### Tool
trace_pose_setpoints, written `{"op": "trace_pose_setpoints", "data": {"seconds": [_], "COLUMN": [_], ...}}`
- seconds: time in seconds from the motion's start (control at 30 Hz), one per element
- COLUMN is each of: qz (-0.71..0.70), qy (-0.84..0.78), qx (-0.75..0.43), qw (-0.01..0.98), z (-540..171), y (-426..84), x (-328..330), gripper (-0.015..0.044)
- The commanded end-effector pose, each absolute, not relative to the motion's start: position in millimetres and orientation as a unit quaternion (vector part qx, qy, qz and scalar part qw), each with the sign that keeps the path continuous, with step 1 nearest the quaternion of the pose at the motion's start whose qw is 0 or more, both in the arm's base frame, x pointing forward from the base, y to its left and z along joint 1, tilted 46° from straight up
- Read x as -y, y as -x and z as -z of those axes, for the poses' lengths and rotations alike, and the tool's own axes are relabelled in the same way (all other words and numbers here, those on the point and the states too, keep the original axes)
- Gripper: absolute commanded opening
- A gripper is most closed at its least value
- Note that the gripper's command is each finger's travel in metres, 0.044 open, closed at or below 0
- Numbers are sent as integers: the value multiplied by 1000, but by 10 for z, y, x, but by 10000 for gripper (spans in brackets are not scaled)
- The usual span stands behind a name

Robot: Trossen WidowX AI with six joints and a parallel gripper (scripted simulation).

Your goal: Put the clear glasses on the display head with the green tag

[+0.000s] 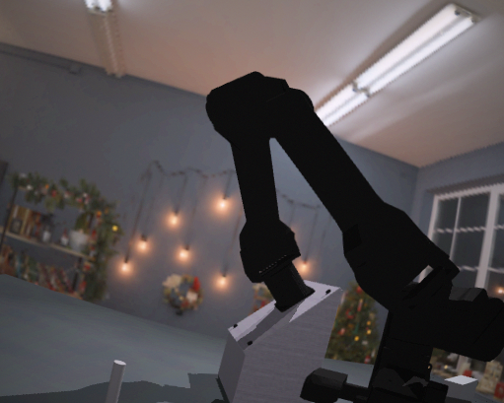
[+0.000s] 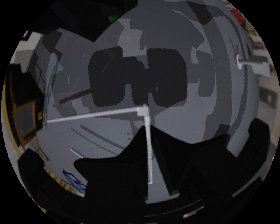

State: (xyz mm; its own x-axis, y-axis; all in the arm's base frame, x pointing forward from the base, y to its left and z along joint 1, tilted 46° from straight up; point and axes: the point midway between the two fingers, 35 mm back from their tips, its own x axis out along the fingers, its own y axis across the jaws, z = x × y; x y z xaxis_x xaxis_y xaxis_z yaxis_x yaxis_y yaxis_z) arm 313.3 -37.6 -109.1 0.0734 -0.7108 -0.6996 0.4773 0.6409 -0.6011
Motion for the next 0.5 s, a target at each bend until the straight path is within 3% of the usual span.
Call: {"op": "trace_pose_setpoints", "data": {"seconds": [0.0, 0.47], "qz": [410, 407], "qy": [107, 105], "qx": [-543, -544], "qw": [725, 726], "z": [1087, 719], "y": [-3135, -3109], "x": [374, -59], "gripper": [0, 0]}}
